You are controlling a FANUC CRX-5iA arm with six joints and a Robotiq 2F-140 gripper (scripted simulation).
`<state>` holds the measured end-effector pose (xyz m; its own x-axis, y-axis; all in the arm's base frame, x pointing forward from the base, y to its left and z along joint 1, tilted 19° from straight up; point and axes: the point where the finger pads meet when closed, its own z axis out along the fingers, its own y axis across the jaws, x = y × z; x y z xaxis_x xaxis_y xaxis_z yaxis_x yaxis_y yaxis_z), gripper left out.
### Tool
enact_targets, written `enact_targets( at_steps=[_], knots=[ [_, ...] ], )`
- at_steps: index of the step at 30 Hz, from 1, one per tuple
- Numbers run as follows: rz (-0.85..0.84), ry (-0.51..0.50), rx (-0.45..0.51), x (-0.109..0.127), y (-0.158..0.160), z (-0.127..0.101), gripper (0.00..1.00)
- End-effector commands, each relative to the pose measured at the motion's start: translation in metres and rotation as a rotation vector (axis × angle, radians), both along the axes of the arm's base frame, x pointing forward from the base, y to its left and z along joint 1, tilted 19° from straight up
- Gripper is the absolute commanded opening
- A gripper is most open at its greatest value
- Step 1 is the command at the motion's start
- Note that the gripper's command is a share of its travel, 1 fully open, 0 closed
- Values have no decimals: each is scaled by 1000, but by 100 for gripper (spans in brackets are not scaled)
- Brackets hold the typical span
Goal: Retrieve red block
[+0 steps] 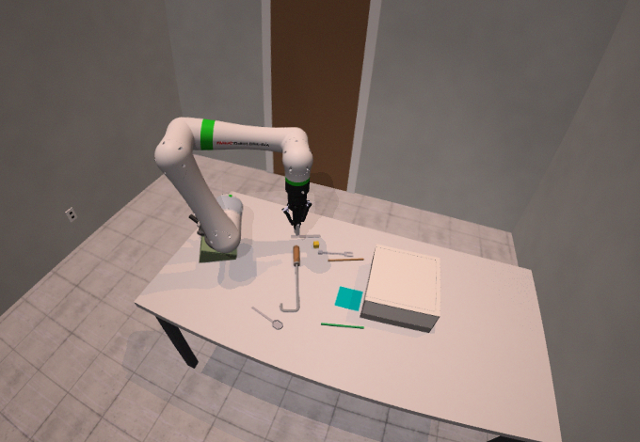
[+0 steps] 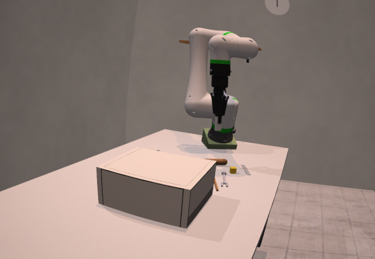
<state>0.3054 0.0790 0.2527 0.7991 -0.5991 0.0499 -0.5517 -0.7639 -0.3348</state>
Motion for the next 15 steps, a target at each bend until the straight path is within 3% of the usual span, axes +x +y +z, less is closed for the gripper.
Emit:
enact_targets(
  at_steps=[1,4,15],
  knots=[
    [-272,47,42,0,0,0,0],
    [-413,72,64,0,0,0,0],
    [-413,72,64,0,0,0,0]
  ],
)
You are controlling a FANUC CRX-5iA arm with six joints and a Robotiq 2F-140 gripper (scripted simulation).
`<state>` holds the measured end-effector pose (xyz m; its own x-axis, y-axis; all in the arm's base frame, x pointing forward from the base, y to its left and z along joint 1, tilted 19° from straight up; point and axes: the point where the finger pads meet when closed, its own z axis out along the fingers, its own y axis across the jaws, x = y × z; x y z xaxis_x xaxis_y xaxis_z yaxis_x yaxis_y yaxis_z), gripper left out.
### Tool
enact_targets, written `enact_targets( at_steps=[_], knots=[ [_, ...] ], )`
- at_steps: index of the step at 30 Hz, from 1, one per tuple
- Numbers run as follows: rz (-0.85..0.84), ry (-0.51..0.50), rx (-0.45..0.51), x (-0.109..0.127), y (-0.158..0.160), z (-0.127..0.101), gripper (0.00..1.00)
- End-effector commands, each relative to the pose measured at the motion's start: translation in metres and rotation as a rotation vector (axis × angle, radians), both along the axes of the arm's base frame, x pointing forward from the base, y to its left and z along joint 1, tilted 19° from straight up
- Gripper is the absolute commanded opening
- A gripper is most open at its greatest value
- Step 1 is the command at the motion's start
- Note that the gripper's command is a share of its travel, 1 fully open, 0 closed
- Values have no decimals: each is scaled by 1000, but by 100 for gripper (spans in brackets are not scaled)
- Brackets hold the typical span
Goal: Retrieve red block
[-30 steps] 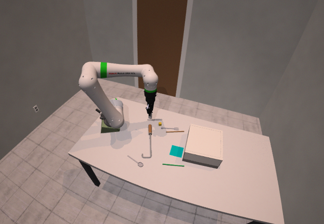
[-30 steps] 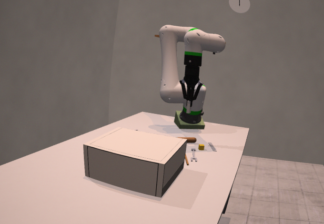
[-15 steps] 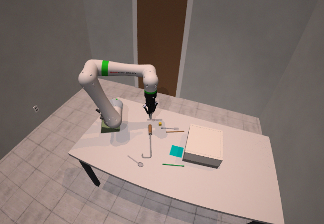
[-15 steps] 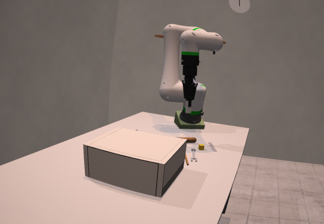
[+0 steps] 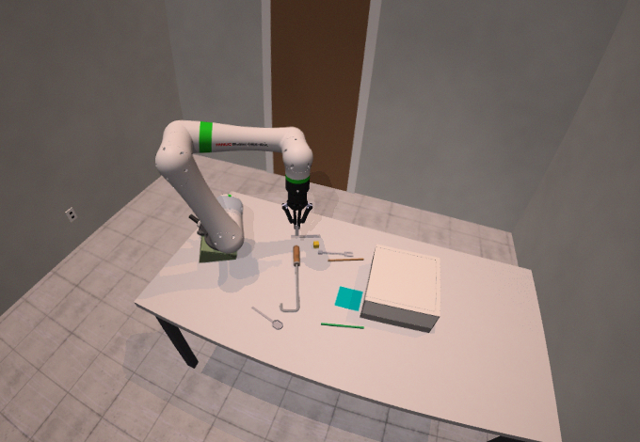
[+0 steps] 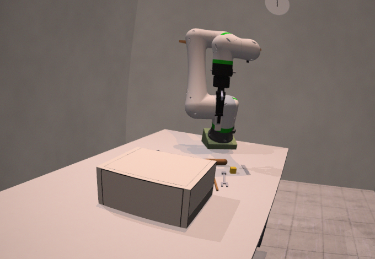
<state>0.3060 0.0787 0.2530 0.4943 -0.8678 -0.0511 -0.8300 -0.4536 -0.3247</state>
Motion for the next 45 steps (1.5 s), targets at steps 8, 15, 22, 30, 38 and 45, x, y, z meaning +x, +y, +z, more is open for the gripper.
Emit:
enact_targets(
  at_steps=[8,15,22,30,38,45],
  knots=[
    [-3,-2,-6,0,0,0,34],
    [-3,-2,-6,0,0,0,34],
    [-3,-2,-6,0,0,0,34],
    [-3,-2,-6,0,0,0,34],
    [-3,-2,-6,0,0,0,34],
    [-4,-2,-6,0,1,-3,34]
  ],
)
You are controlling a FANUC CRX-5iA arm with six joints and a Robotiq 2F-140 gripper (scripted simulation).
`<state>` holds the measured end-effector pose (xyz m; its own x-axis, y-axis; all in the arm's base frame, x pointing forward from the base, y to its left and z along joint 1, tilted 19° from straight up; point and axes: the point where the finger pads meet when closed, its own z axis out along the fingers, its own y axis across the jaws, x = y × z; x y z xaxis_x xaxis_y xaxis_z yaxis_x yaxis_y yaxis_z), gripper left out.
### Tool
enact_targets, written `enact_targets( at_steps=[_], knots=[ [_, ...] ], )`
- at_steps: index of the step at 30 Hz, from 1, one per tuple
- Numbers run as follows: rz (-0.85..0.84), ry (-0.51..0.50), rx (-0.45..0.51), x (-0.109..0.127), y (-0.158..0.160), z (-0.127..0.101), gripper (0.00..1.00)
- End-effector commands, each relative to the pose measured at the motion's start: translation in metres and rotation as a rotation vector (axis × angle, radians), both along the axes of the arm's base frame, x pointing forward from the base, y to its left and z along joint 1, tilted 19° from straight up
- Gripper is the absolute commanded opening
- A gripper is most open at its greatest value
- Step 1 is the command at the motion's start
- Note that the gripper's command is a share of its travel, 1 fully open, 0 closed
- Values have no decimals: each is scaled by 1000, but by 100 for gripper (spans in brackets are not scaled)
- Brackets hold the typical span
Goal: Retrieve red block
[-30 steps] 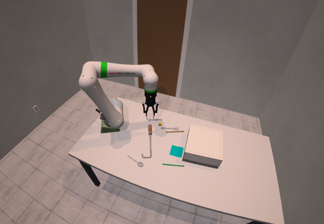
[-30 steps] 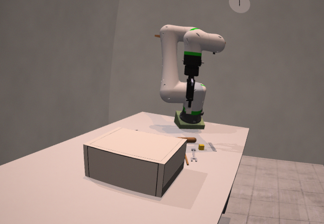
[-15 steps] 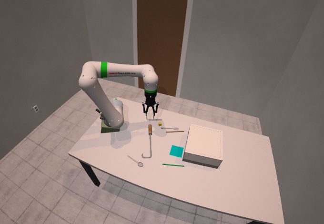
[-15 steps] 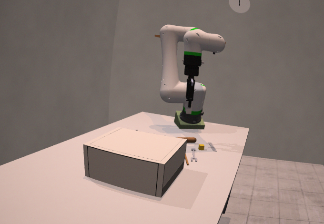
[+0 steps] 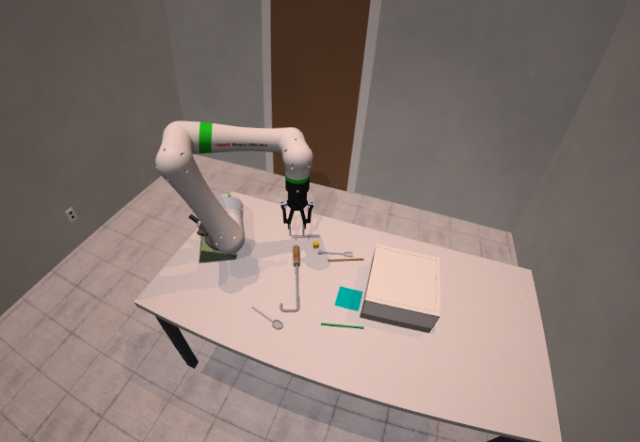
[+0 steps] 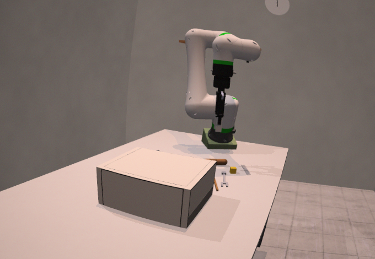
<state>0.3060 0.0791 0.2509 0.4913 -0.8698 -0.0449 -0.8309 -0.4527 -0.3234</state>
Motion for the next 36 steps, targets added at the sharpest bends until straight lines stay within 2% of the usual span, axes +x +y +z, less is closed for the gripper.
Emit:
enact_targets(
  at_steps=[1,7,18,20,36],
  knots=[
    [0,0,0,1,1,-2,34],
    [0,0,0,2,2,-8,34],
    [0,0,0,10,9,-38,34],
    [0,0,0,10,9,-38,34],
    [0,0,0,23,20,-87,34]
  ],
)
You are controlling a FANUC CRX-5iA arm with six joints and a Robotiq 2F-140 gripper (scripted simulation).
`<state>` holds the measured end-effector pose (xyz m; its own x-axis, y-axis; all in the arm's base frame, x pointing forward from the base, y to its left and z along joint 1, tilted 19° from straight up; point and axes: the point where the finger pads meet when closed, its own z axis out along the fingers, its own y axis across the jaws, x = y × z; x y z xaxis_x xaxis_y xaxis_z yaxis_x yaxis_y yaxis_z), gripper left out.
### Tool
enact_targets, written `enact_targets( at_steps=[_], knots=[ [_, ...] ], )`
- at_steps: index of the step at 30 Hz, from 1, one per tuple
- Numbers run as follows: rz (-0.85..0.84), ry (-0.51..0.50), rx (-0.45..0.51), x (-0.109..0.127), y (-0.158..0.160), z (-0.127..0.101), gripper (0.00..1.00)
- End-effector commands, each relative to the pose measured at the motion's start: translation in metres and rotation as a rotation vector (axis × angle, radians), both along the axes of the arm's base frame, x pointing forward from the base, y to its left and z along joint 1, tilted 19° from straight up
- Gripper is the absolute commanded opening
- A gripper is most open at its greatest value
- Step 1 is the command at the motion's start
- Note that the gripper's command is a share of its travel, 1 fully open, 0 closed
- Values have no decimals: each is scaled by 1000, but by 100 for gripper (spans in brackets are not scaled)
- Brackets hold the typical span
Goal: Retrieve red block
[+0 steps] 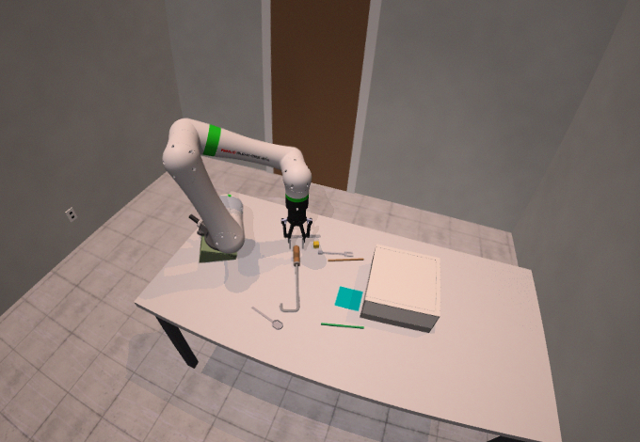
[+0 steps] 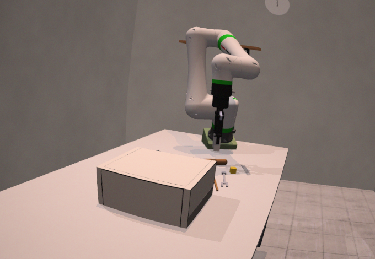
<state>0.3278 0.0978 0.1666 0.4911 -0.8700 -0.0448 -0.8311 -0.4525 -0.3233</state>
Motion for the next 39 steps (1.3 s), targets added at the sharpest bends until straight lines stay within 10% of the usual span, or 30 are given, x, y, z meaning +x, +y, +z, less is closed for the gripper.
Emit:
enact_targets(
  at_steps=[1,39],
  knots=[
    [0,-1,0,1,1,-3,34],
    [0,-1,0,7,6,-25,34]
  ],
)
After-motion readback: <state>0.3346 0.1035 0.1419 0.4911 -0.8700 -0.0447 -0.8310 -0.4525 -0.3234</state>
